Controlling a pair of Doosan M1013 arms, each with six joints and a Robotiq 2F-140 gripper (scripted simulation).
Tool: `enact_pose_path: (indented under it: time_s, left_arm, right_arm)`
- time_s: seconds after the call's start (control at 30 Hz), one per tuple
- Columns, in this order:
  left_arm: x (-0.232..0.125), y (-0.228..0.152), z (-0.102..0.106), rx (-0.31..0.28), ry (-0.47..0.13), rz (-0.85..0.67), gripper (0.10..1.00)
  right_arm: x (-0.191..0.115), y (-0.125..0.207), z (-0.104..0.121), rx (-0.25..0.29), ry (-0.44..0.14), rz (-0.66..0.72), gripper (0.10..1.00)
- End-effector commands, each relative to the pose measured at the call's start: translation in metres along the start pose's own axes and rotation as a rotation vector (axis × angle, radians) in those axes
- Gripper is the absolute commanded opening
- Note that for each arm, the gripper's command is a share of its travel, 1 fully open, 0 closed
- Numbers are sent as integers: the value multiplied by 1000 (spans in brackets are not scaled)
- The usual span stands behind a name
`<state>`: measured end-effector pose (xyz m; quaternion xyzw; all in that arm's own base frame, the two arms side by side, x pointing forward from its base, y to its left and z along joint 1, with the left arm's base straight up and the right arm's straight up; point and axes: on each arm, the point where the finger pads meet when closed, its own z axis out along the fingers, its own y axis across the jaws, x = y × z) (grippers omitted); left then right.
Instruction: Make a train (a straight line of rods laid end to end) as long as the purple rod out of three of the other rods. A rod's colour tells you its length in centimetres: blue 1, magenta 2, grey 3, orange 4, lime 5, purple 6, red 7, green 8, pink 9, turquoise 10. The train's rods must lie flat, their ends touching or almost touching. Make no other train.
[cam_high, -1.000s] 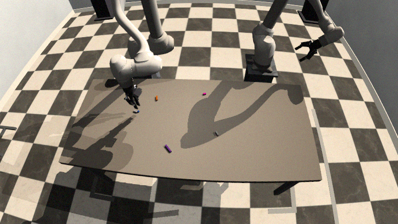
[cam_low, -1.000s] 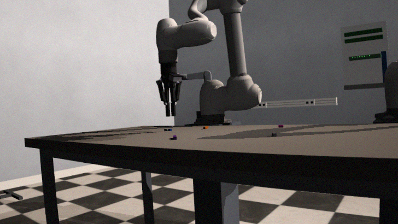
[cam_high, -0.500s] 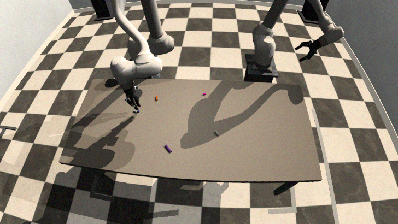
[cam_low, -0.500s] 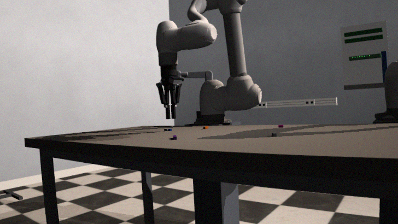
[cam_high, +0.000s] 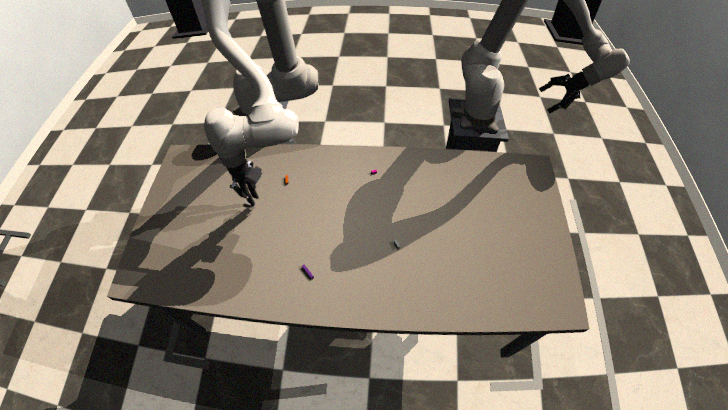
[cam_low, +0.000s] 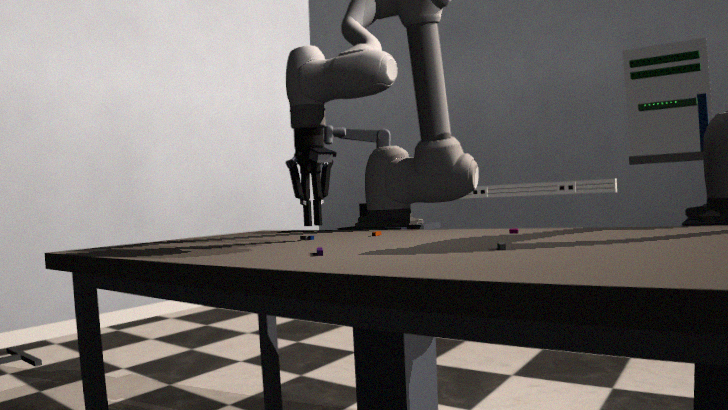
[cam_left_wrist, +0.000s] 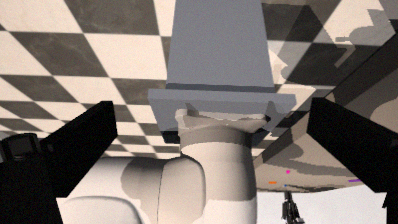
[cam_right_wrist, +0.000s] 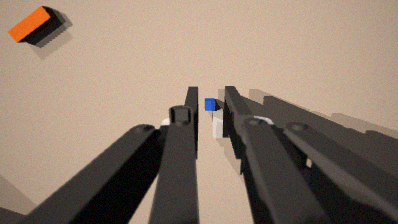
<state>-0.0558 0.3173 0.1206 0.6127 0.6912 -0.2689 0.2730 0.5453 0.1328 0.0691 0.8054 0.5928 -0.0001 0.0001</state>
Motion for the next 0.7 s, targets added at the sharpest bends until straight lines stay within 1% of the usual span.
enact_pose_path:
  time_s: [0.0, 0.33, 0.67]
  left_arm:
    - [0, 0, 0, 0, 1, 0, 1000]
    - [0, 0, 0, 0, 1, 0, 1000]
    - [0, 0, 0, 0, 1, 0, 1000]
  right_arm:
    - [0, 0, 5, -1, 1, 0, 231]
    - [0, 0, 15, -1, 1, 0, 231]
    - [0, 0, 18, -1, 1, 0, 231]
